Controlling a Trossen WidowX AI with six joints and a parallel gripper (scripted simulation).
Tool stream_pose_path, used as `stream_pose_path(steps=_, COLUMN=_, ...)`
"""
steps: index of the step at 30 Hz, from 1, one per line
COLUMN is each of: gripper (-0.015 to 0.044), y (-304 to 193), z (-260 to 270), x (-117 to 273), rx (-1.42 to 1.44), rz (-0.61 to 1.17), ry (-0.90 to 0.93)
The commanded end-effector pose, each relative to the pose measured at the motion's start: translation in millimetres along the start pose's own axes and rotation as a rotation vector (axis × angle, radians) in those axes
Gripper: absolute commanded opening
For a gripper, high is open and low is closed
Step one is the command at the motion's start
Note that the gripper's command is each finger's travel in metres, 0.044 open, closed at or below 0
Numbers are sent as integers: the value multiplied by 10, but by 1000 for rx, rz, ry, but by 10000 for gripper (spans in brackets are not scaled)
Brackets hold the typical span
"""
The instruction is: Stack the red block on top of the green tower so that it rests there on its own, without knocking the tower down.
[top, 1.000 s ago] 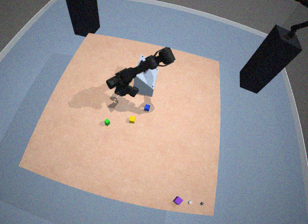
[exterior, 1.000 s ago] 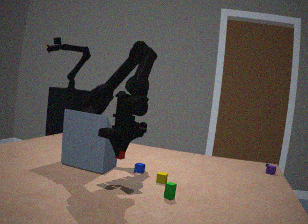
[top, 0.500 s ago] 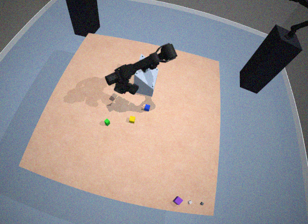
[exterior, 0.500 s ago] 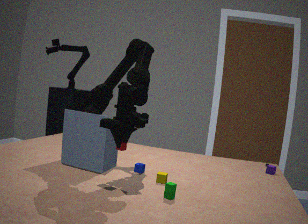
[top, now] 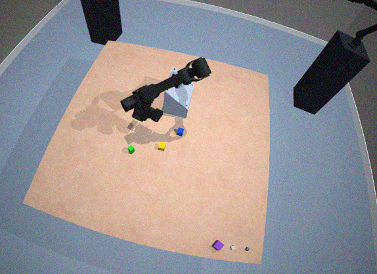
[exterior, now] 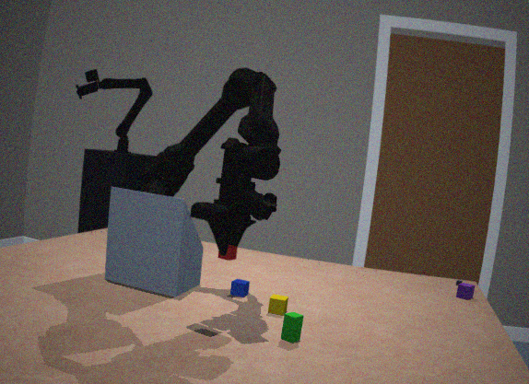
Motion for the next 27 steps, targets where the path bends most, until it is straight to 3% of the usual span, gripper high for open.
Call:
stream_pose_path(steps=1, gripper=0, y=161, z=27, x=15, rx=-5, rz=-1, ry=6)
stream_pose_path(steps=27, gripper=0, y=1069, z=204, x=23, rx=-1, rz=-6, ry=7)
Point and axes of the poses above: the point midway between the two fingers, 35 mm back from their tips, its own x axis back along the fingers, its own z axis across the jaws, y = z × x, the point moved 4 cm from there along x, back along the fingers, and after that the axes turned 12 degrees about -x, right-handed, at the moved point
